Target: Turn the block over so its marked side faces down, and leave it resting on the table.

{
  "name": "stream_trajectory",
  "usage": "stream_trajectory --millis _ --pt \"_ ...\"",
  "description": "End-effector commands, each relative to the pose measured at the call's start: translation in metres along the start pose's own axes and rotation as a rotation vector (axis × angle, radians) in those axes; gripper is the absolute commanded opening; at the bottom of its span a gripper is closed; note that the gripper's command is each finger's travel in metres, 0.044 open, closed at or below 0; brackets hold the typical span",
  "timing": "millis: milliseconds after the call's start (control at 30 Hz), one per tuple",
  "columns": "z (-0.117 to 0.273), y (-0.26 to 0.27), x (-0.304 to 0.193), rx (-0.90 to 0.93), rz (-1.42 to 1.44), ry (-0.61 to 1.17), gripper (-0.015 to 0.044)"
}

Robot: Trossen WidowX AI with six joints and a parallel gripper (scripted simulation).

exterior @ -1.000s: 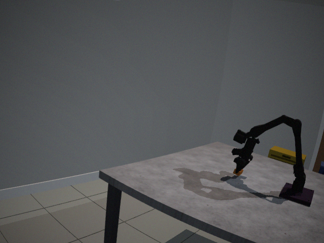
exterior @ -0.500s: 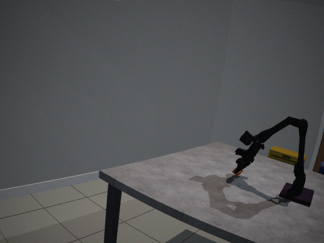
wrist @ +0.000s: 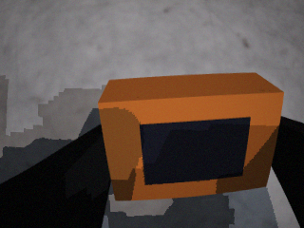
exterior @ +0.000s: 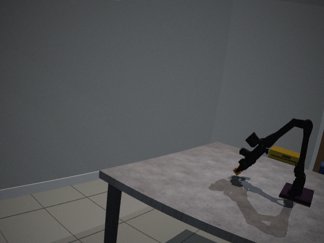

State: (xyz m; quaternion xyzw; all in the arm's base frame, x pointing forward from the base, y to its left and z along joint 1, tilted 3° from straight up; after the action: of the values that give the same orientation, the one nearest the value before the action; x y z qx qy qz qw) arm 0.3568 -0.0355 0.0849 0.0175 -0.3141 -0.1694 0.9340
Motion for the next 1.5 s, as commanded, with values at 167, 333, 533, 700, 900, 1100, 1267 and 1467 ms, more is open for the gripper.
stream_trajectory --millis 167,333,533,700,900,1100,1267,1467 --pt "-0.016 0.000 -0.002 0.009 0.001 -0.108 0.0000" --pt "-0.027 0.000 -0.005 0.019 0.004 -0.181 0.0000" --pt "-0.036 0.000 -0.010 0.030 0.006 -0.268 0.0000" --pt "-0.039 -0.001 -0.015 0.040 0.006 -0.341 0.0000" --pt "-0.039 -0.002 -0.021 0.052 0.005 -0.428 0.0000" --pt "-0.035 -0.004 -0.028 0.065 0.001 -0.514 0.0000" --pt "-0.029 -0.005 -0.034 0.076 -0.003 -0.583 0.0000" --pt "-0.025 -0.006 -0.034 0.080 -0.004 -0.612 0.0000"
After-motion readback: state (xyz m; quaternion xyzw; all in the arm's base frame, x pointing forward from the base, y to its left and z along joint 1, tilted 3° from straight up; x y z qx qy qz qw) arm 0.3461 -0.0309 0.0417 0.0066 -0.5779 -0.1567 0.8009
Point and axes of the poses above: the point midway between the two fingers, 35 mm back from their tips, its own z axis back along the fingers, its own y axis across the jaws, x = y × z, the point moved 3 cm from there along z, back along the fingers, and after that the axes turned 8 degrees about -z, right-handed, at the moved point
